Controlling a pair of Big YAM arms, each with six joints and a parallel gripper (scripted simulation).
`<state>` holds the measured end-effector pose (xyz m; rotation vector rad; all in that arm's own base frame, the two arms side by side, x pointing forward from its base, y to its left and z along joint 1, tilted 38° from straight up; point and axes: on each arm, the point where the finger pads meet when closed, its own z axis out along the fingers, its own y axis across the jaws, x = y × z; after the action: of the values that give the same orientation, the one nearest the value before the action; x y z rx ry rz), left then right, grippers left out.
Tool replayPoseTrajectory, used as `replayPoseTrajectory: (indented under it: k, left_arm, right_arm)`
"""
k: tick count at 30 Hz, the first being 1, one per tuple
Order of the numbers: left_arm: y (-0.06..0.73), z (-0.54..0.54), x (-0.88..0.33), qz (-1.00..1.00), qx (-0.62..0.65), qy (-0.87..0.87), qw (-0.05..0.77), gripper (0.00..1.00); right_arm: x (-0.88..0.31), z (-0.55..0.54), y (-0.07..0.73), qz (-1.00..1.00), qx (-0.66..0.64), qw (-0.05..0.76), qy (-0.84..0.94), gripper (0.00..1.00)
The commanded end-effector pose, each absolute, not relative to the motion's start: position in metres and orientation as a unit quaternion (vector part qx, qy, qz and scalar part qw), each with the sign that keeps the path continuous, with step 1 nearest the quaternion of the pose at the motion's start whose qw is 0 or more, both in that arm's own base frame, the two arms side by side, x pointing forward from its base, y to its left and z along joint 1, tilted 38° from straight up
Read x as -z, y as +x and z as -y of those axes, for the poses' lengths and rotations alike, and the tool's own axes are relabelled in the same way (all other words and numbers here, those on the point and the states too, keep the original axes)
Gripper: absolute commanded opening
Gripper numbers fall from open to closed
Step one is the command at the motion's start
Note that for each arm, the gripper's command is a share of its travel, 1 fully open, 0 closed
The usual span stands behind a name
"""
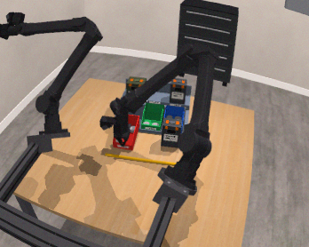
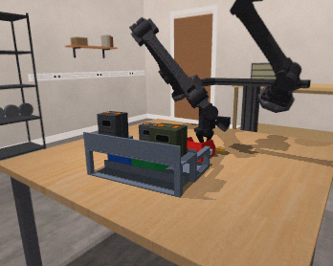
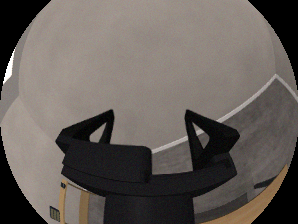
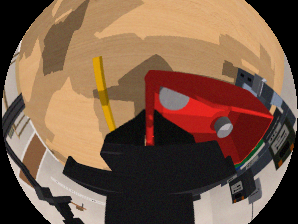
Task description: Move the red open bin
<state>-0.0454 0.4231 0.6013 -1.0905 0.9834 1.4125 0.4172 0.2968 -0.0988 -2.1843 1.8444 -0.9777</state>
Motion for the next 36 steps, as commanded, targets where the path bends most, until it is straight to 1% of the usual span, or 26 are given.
replayPoseTrajectory:
  k: [1,13,14,36]
  left_arm:
    - [-0.048,-0.409,-0.639,-0.394,-0.602,-0.444,0.534,1.00]
    - [-0.048,-0.409,-0.639,-0.394,-0.602,-0.444,0.534,1.00]
    - [-0.048,-0.409,-0.639,-0.394,-0.602,-0.444,0.534,1.00]
    - [-0.048,-0.409,-0.639,-0.394,-0.602,-0.444,0.534,1.00]
  right_arm:
    - [0.108,-0.302,0.414,-0.597,0.316,0.050,-0.736,0.00]
    - [0.110,-0.299,0.411,-0.595,0.315,0.044,-0.738,0.00]
    - [0.099,-0.305,0.424,-0.606,0.321,0.063,-0.725,0.90]
    - [0.093,-0.298,0.416,-0.606,0.321,0.059,-0.726,0.90]
